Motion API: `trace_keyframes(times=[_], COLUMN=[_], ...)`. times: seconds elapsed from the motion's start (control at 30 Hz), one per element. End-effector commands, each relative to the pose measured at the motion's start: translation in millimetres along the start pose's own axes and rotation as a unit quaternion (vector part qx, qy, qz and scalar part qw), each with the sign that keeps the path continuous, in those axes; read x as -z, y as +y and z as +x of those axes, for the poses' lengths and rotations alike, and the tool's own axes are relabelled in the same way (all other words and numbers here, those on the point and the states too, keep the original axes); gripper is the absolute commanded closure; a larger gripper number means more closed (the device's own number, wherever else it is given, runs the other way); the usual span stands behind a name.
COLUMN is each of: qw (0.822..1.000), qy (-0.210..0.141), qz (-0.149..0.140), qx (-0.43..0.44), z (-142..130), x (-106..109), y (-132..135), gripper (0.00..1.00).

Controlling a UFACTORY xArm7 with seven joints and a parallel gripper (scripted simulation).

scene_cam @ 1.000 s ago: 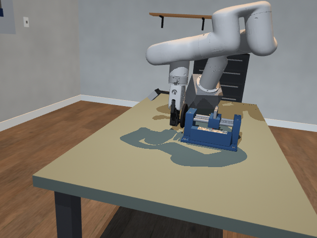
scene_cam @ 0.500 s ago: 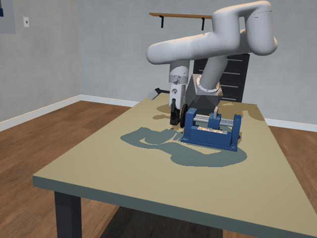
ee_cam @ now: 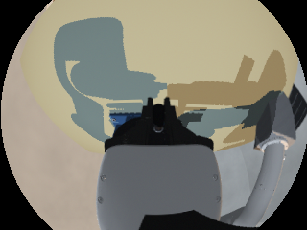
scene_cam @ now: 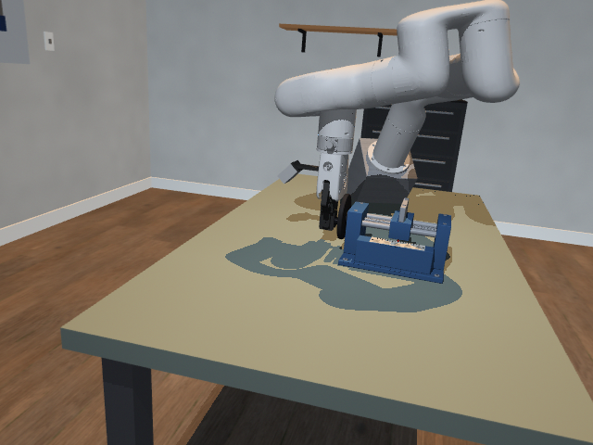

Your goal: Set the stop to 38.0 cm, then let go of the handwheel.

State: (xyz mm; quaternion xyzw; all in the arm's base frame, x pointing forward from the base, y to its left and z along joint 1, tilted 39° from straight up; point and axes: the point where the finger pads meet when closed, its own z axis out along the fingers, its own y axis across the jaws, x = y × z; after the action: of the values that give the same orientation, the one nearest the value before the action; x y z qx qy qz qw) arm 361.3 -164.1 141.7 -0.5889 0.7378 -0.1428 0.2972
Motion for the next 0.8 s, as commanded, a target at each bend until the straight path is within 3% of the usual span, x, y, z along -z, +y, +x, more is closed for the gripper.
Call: trace_keyframes(times=[0.0,0.77], qw=[1.0,1.0], qy=[0.001,0.001], qz=[0.001,0.001], qx=[-0.001,-0.001], z=[0.7,0.7], x=[5.7,32.0], y=[2.8,5.6], gripper=[0.94,0.94])
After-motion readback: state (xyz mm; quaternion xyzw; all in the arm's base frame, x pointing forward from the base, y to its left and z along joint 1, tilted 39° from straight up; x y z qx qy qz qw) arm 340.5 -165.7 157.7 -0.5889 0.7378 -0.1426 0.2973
